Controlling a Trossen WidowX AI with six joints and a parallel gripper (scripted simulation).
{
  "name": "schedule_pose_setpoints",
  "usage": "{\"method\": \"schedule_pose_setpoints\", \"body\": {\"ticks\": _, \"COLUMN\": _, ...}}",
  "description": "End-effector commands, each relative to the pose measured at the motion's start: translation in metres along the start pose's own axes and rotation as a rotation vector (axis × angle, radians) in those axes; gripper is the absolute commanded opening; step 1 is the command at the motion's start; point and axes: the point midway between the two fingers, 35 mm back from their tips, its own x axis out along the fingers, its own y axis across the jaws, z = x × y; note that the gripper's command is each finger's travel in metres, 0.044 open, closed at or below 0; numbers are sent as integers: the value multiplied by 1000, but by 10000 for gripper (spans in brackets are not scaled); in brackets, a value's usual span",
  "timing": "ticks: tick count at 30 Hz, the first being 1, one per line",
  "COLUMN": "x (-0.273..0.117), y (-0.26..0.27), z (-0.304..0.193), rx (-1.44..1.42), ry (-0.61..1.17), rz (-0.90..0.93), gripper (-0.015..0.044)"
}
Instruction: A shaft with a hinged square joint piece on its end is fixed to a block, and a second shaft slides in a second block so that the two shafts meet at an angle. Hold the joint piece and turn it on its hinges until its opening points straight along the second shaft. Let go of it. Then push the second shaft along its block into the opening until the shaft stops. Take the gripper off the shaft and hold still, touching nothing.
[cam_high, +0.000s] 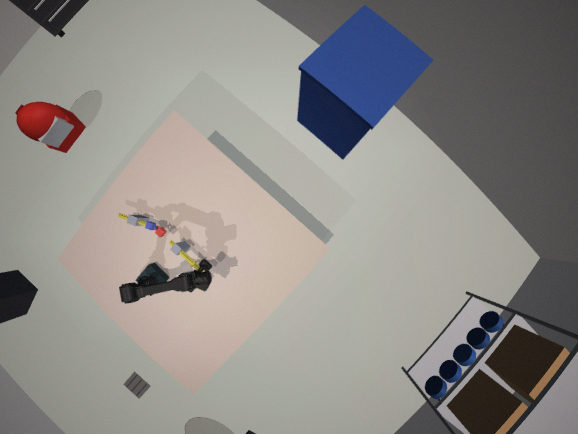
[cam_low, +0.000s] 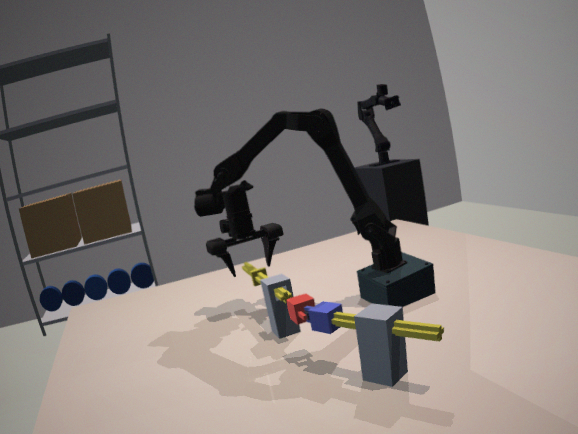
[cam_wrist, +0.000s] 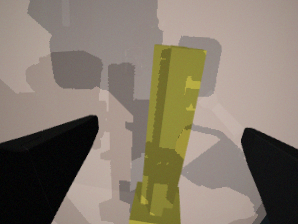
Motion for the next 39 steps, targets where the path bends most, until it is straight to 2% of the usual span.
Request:
{"method": "schedule_pose_setpoints", "body": {"ticks": 1, "x": 2, "y": 0, "z": 1, "rx": 42, "ry": -4, "rz": 1, "gripper": 440}}
{"method": "schedule_pose_setpoints", "body": {"ticks": 25, "x": 32, "y": 1, "z": 0, "rx": 42, "ry": -4, "rz": 1, "gripper": 440}}
{"method": "schedule_pose_setpoints", "body": {"ticks": 37, "x": 32, "y": 1, "z": 0, "rx": 42, "ry": -4, "rz": 1, "gripper": 125}}
{"method": "schedule_pose_setpoints", "body": {"ticks": 39, "x": 32, "y": 1, "z": 0, "rx": 42, "ry": -4, "rz": 1, "gripper": 102}}
